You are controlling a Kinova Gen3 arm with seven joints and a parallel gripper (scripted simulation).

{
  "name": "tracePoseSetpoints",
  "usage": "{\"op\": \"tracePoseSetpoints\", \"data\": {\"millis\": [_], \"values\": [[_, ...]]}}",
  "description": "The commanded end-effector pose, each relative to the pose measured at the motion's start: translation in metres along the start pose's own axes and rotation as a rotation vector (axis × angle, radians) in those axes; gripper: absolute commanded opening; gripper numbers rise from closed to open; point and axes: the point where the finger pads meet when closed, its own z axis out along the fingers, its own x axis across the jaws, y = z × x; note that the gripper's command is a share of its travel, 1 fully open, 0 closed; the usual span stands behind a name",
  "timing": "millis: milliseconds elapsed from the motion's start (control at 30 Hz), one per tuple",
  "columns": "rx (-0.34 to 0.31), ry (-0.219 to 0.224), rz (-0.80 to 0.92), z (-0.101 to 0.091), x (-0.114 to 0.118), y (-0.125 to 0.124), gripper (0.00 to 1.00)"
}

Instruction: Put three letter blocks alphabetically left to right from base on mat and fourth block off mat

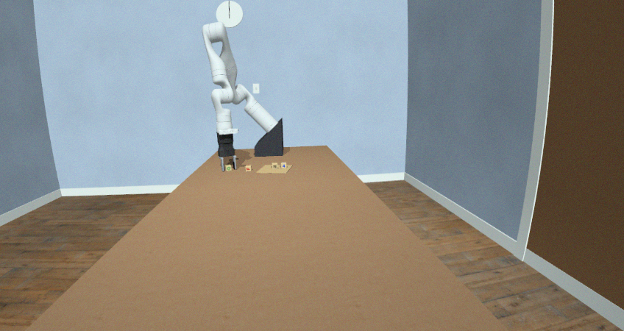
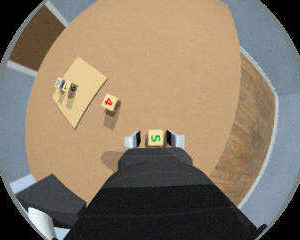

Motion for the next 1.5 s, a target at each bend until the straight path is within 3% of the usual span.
{"op": "tracePoseSetpoints", "data": {"millis": [0,267,300,833,867,1467], "values": [[0.004,0.002,0.006,0.0008,0.0017,-0.0012,1.00],[0.004,0.002,0.006,0.0008,0.0017,-0.0012,1.00],[0.004,0.002,0.006,0.0008,0.0017,-0.0012,0.79],[0.004,0.002,0.006,0.0008,0.0017,-0.0012,0.79],[0.004,0.002,0.006,0.0008,0.0017,-0.0012,0.49],[0.004,0.002,0.006,0.0008,0.0017,-0.0012,0.49]]}}
